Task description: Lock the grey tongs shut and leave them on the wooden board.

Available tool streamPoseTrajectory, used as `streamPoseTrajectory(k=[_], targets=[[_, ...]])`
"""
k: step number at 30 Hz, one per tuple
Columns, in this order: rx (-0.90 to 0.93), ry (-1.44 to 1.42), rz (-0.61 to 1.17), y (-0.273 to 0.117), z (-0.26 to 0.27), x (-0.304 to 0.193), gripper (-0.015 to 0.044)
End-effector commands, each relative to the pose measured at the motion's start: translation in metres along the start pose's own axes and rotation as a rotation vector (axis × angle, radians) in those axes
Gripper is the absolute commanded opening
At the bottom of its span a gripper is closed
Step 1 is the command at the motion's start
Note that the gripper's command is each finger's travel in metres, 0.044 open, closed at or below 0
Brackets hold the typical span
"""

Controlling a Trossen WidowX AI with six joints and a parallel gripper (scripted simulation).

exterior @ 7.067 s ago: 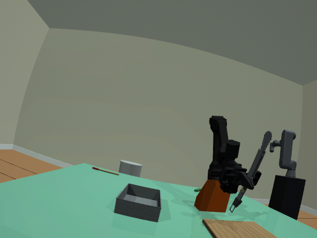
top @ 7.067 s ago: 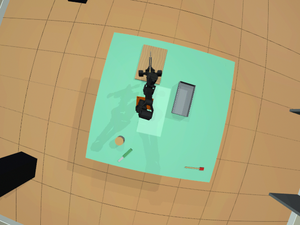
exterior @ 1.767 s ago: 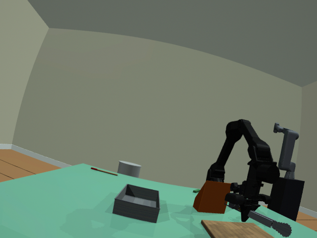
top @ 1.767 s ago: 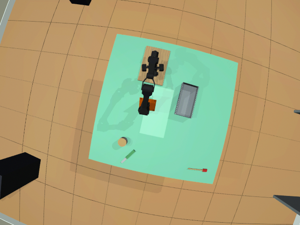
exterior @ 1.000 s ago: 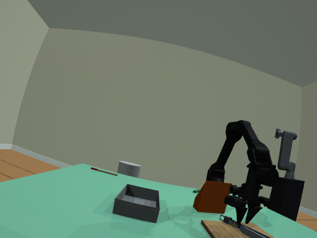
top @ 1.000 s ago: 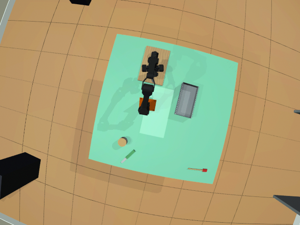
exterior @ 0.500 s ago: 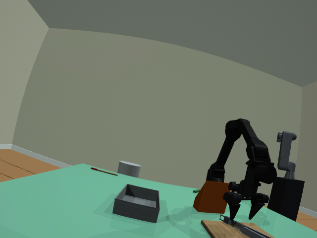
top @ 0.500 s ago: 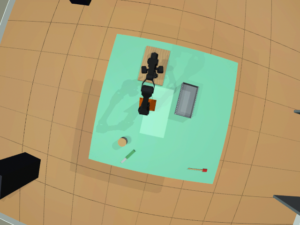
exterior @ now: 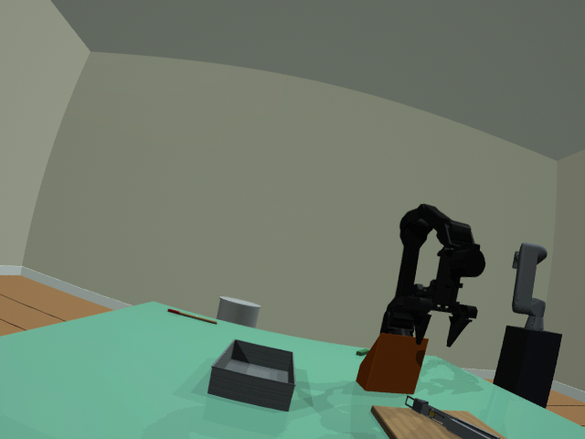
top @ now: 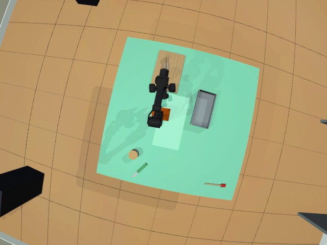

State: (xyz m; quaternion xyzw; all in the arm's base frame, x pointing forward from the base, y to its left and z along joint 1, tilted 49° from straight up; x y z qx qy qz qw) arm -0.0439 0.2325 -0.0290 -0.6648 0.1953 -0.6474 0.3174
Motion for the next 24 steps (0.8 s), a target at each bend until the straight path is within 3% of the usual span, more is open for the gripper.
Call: streamPoseTrajectory(k=[1, 9, 24], targets=[[-0.002, 0.006, -0.002, -0.002, -0.001, 0.009, 0.0440], [0.000, 0.000, 0.000, -0.049, 0.000, 0.007, 0.0440], [0.000, 0.000, 0.000, -0.051, 0.000, 0.007, 0.0440]])
Point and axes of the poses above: the point midway between the two fingers, 35 mm back from their tips, its own y axis out along the fingers, its own z axis across the jaws, x = y × z, the point moved 7 cm from there along -y, back along the fingers, and after that the axes turned 13 degrees about y, right-handed, at the moved point
